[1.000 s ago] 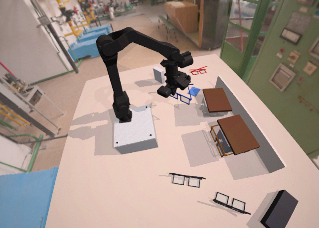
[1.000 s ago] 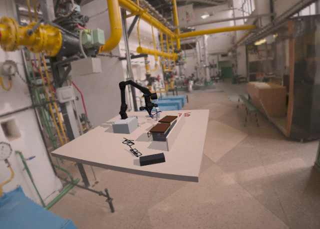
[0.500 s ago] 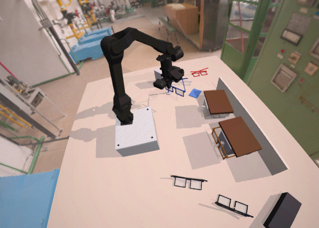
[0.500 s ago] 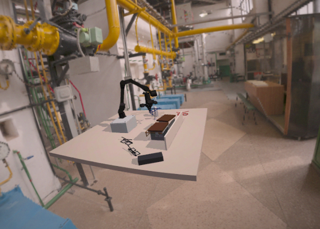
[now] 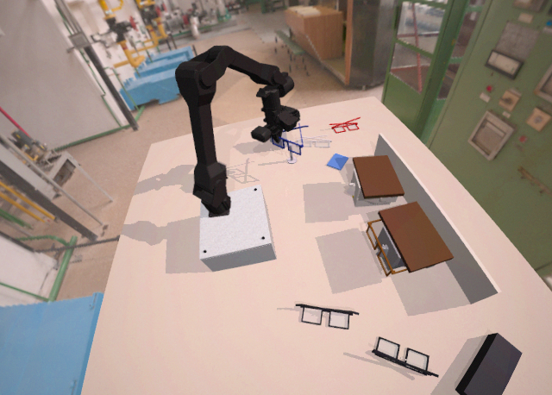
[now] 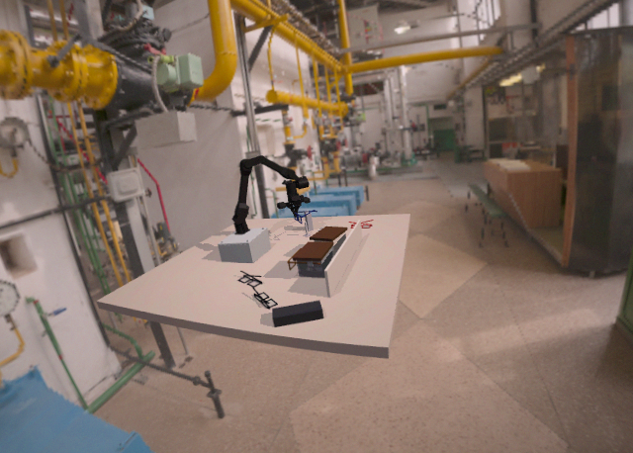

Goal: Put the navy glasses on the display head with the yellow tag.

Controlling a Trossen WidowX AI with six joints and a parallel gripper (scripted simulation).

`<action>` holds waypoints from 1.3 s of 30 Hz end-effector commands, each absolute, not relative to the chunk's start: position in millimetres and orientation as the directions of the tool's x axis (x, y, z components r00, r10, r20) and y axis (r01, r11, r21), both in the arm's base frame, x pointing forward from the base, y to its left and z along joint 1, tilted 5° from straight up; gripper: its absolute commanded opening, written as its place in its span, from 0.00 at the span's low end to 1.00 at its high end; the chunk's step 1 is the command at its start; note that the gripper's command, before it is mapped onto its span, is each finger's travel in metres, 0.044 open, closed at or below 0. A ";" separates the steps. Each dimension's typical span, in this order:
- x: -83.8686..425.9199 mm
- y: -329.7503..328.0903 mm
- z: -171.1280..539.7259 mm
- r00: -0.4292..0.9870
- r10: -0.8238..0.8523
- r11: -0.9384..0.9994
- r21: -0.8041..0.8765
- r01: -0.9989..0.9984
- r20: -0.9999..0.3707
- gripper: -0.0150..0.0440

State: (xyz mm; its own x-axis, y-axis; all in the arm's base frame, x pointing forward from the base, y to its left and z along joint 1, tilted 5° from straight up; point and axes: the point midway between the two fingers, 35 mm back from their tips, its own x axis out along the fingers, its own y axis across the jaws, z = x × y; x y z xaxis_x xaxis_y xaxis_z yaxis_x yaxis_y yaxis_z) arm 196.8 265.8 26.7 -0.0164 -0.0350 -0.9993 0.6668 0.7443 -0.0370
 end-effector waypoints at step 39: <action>158.8 289.7 -37.0 -0.028 -0.040 0.740 -0.048 0.671 -0.999 0.25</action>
State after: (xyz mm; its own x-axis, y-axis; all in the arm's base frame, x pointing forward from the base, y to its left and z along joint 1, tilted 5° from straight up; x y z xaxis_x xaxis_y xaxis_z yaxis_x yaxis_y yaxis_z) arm 160.9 289.1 -37.7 -0.0279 -0.0454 -0.9986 0.6654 0.7446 -0.0524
